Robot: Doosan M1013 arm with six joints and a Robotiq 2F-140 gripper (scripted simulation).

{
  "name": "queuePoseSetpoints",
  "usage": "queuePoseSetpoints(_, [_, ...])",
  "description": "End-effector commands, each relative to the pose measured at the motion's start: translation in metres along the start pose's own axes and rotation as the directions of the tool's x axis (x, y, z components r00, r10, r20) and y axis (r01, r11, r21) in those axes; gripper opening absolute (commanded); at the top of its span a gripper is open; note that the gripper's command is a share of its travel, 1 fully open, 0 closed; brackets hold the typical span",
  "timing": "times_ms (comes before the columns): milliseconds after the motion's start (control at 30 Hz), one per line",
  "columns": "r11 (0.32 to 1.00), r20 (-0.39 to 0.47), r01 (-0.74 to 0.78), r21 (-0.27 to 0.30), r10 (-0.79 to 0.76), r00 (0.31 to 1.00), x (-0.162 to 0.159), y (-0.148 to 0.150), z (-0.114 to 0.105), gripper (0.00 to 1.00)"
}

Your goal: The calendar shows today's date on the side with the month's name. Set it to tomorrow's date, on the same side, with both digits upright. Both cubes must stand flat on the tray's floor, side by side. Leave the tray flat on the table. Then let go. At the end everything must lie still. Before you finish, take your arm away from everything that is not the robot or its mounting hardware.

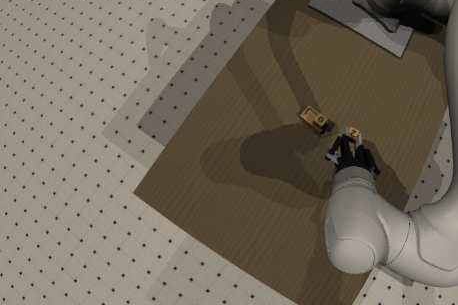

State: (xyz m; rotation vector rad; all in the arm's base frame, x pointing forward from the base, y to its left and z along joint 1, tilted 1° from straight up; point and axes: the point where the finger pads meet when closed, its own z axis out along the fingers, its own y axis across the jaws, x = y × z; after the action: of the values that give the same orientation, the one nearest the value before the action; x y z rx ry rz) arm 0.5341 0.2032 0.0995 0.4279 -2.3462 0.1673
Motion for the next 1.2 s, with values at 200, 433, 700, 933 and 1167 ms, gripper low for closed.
queuePoseSetpoints(200, [1.000,-0.008,0.000,0.000,0.000,1.000,-0.001,0.000,0.000,0.16])
queuePoseSetpoints(433, [1.000,-0.008,0.000,0.000,0.000,1.000,-0.001,0.000,0.000,0.16])
queuePoseSetpoints(700, [1.000,-0.008,0.000,0.000,0.000,1.000,-0.004,0.000,0.003,0.16])
queuePoseSetpoints(933, [1.000,-0.008,0.000,0.000,0.000,1.000,-0.007,0.000,0.006,0.16])
queuePoseSetpoints(1167, [1.000,-0.008,0.000,0.000,0.000,1.000,-0.014,0.000,0.013,0.16])
